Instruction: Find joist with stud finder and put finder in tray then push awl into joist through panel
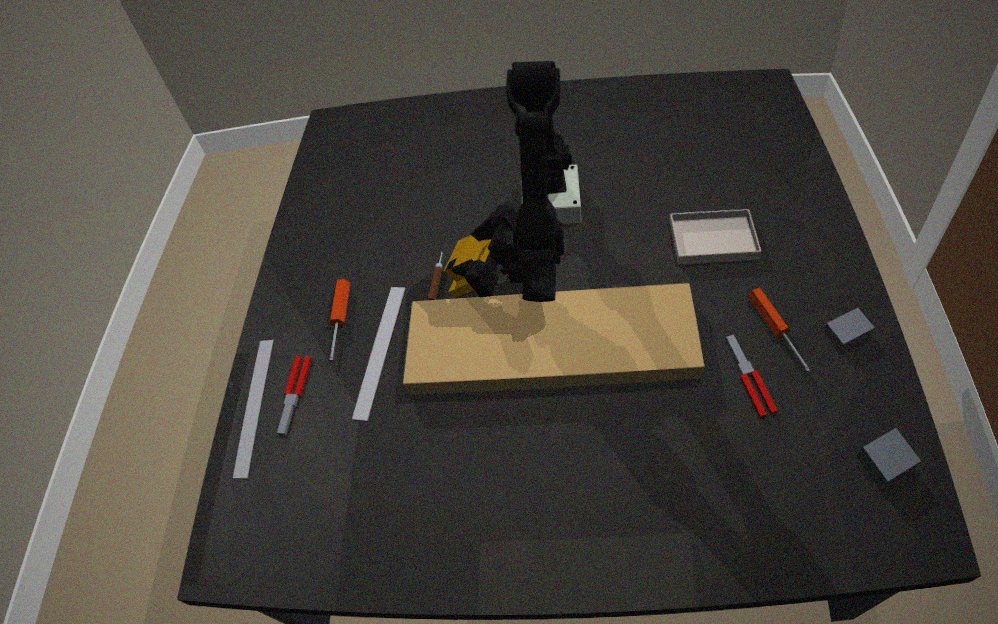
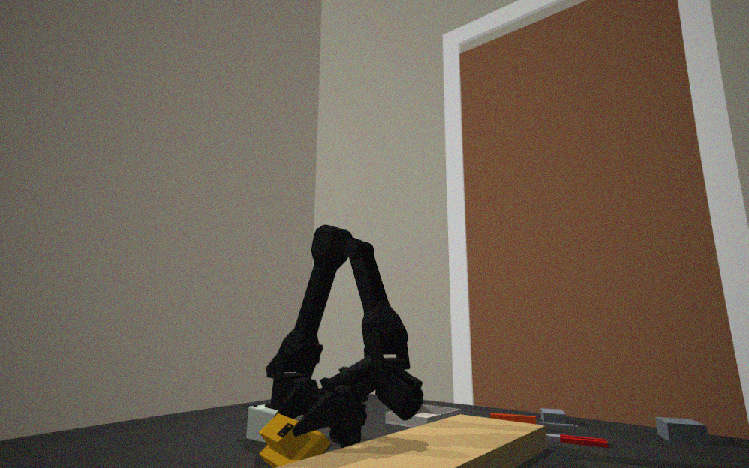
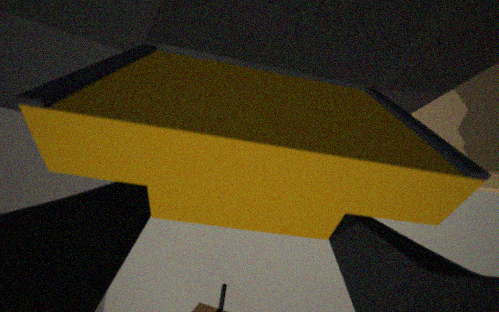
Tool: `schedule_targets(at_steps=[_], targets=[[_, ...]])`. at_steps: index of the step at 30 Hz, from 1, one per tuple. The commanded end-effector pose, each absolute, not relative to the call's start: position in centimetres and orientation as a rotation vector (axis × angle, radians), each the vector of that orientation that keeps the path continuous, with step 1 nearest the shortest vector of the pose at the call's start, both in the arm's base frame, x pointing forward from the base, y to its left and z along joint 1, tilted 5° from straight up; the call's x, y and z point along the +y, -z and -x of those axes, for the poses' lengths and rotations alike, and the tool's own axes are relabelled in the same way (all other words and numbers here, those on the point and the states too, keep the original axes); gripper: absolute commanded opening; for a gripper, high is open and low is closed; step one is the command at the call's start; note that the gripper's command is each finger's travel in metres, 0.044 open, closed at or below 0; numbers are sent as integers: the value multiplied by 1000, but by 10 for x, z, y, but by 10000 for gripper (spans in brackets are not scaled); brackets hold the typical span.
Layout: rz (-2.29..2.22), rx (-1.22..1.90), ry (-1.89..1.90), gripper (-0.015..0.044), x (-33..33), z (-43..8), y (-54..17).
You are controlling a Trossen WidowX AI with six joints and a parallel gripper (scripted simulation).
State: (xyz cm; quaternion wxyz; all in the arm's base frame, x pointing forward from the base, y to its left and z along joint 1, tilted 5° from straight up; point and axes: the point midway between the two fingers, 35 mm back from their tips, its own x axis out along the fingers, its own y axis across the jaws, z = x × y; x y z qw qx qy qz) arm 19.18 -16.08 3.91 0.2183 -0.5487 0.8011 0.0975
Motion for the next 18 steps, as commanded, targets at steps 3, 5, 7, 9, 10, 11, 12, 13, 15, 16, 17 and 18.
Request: schedule_targets(at_steps=[3,5,7,9,10,11,12,13,15,16,17,18], targets=[[1519,2211,-277,379,-159,-193,-37],[1519,2211,-277,379,-158,-193,-37],[1519,2211,-277,379,-157,-194,-36],[1519,2211,-277,379,-157,-194,-36],[1519,2211,-277,379,-157,-194,-36],[1519,2211,-277,379,-157,-194,-36],[1519,2211,-277,379,-157,-194,-36],[1519,2211,-277,379,-157,-194,-36],[1519,2211,-277,379,-157,-194,-36],[1519,2211,-277,379,-157,-194,-36],[1519,2211,-277,379,-157,-194,-36],[1519,2211,-277,379,-157,-194,-36]])
